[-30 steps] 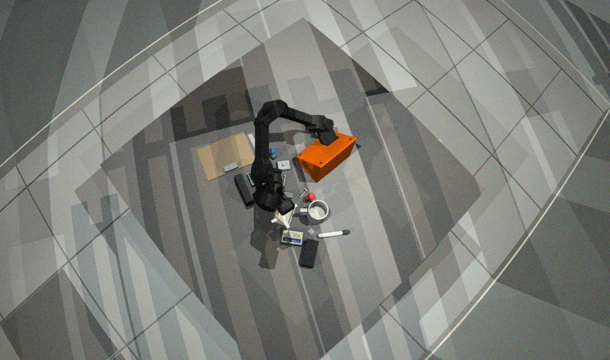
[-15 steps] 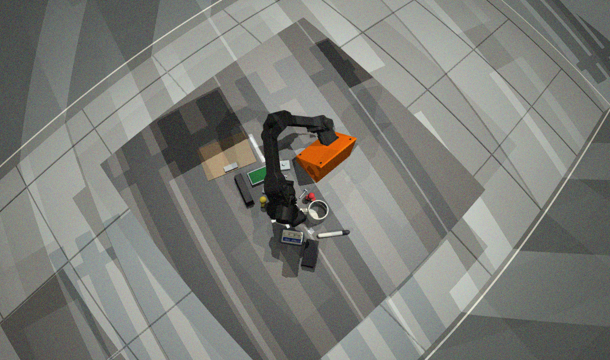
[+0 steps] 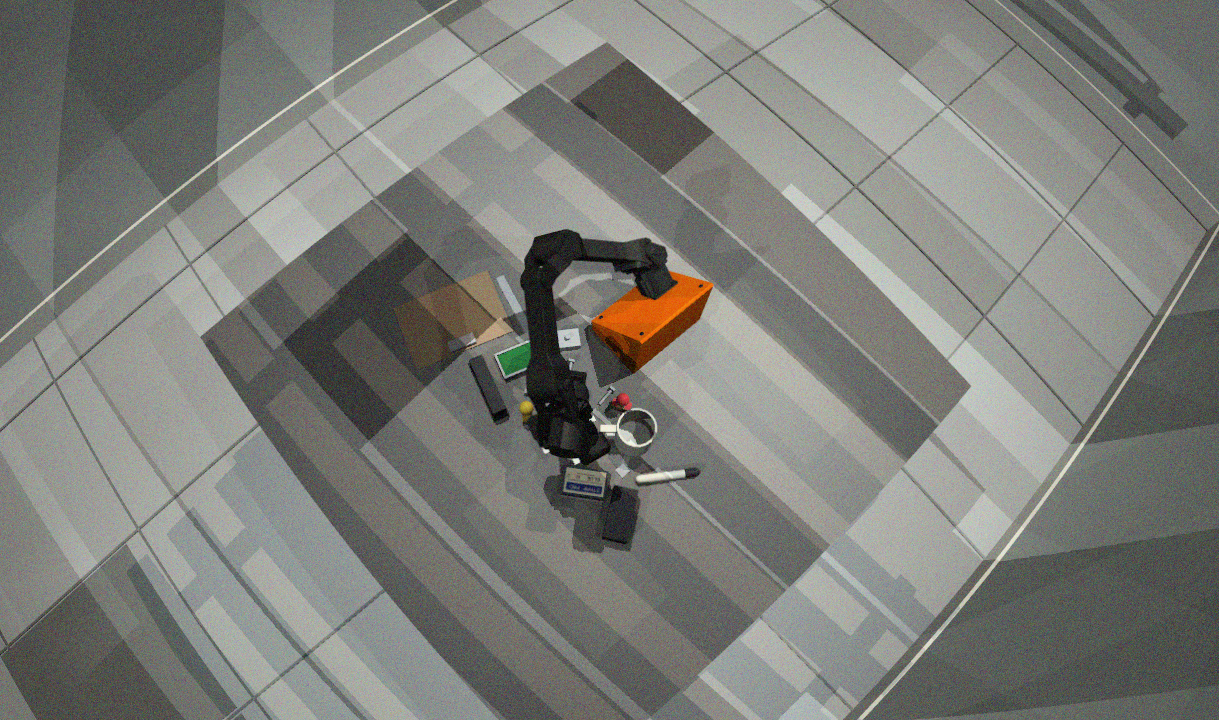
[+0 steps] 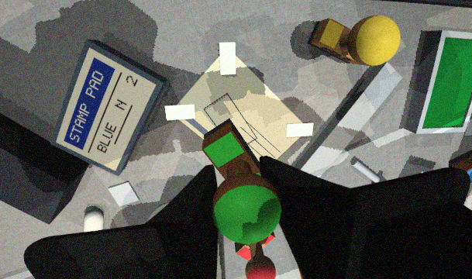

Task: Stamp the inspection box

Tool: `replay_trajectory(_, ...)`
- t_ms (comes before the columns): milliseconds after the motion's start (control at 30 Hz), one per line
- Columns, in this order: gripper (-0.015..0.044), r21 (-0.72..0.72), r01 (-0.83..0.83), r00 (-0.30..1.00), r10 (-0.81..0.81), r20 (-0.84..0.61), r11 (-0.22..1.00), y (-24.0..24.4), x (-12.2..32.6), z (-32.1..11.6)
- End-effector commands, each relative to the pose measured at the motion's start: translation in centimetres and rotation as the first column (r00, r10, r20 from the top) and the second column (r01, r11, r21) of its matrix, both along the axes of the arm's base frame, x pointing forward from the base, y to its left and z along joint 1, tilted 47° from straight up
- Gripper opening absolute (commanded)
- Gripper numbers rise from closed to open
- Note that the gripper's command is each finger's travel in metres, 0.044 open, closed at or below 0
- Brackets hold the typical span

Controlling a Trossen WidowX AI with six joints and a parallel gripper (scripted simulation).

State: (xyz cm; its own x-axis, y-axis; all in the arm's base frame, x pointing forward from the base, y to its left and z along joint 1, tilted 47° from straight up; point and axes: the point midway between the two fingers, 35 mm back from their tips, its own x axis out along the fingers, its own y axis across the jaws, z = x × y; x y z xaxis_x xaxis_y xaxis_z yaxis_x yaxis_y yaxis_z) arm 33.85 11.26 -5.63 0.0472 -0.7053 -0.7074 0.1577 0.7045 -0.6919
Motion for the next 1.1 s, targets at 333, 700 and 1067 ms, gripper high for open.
replay_trajectory(333, 0.0, -0.005, -0.007, 1.0, 0.007, -0.005, 1.0, -0.7, 0.0, -0.7)
replay_trajectory(700, 0.0, -0.005, -0.008, 1.0, 0.008, -0.004, 1.0, -1.3, 0.1, -1.2)
replay_trajectory(1067, 0.0, -0.005, -0.009, 1.0, 0.009, -0.003, 1.0, -1.8, 0.1, -1.7)
